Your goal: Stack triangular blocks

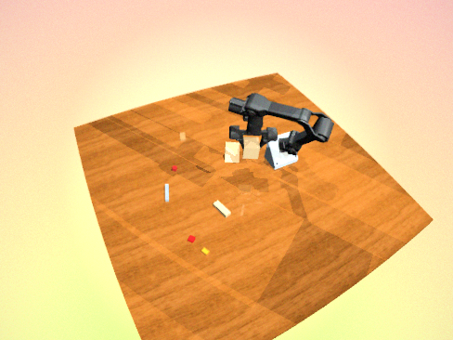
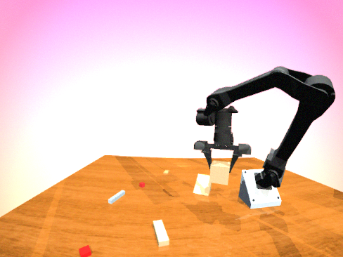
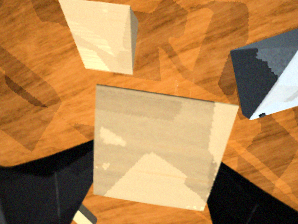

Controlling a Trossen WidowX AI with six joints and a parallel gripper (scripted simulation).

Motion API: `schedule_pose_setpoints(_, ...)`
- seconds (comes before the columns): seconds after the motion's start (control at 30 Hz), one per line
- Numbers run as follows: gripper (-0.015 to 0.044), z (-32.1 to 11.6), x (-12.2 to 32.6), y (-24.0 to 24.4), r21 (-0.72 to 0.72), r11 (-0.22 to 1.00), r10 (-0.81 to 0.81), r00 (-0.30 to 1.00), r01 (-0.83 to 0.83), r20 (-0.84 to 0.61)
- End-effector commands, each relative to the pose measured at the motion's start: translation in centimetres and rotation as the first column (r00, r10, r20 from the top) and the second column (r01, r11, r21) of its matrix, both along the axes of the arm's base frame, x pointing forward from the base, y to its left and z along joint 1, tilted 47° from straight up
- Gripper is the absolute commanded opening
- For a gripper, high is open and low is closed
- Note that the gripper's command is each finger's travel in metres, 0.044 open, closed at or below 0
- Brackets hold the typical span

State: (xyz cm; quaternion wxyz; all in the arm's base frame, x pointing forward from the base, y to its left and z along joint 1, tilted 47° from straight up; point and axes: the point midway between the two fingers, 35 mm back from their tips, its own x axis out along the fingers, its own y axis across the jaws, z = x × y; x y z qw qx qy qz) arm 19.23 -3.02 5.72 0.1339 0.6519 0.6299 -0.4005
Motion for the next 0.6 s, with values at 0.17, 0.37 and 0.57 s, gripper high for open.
schedule_pose_setpoints(0.17,0.0000,0.4,2.8,-1.7,0.001,1.000,-0.005,1.000,0.005,0.001)
schedule_pose_setpoints(0.37,0.0000,0.5,4.6,-2.8,0.000,1.000,-0.004,1.000,0.004,0.004)
schedule_pose_setpoints(0.57,0.0000,0.5,6.1,-3.9,0.000,1.000,-0.004,1.000,0.004,0.005)
